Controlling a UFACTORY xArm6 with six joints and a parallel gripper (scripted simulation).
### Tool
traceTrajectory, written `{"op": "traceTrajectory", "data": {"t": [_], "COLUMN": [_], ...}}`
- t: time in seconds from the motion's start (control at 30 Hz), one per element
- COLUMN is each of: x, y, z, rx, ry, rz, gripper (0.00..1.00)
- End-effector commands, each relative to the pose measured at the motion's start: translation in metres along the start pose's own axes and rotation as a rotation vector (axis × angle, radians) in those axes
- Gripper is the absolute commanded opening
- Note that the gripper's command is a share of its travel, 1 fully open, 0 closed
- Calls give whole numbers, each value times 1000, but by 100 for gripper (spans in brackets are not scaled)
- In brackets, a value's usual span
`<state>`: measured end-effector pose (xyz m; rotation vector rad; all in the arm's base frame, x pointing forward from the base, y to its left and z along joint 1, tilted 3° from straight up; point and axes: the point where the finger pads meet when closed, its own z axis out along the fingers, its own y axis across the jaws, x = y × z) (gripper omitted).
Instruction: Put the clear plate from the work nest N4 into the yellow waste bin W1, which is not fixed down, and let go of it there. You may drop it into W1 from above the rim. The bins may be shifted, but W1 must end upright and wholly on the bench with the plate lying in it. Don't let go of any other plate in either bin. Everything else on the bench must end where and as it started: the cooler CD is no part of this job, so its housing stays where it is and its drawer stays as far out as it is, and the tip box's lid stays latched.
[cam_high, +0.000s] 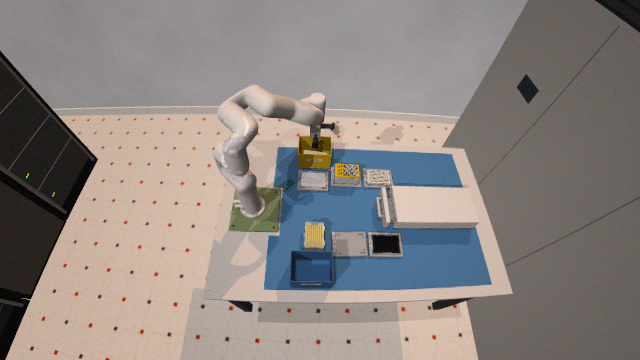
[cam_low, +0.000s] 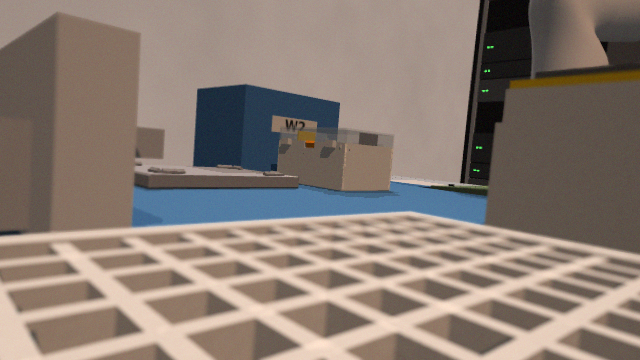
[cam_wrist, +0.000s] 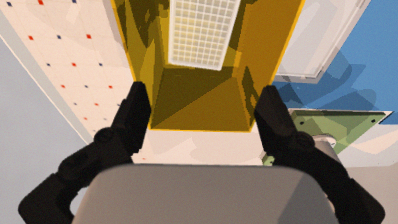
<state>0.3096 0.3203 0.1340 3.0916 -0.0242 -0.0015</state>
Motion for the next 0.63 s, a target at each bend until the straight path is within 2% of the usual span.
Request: {"op": "traceTrajectory", "data": {"t": [0.0, 0.2, 0.6], "x": [1, 1, 22], "y": [-1, -1, 53], "z": [-2, -2, -18], "rx": [3, 3, 3], "ry": [3, 3, 3], "rz": [0, 0, 0], "gripper": [100, 100, 100]}}
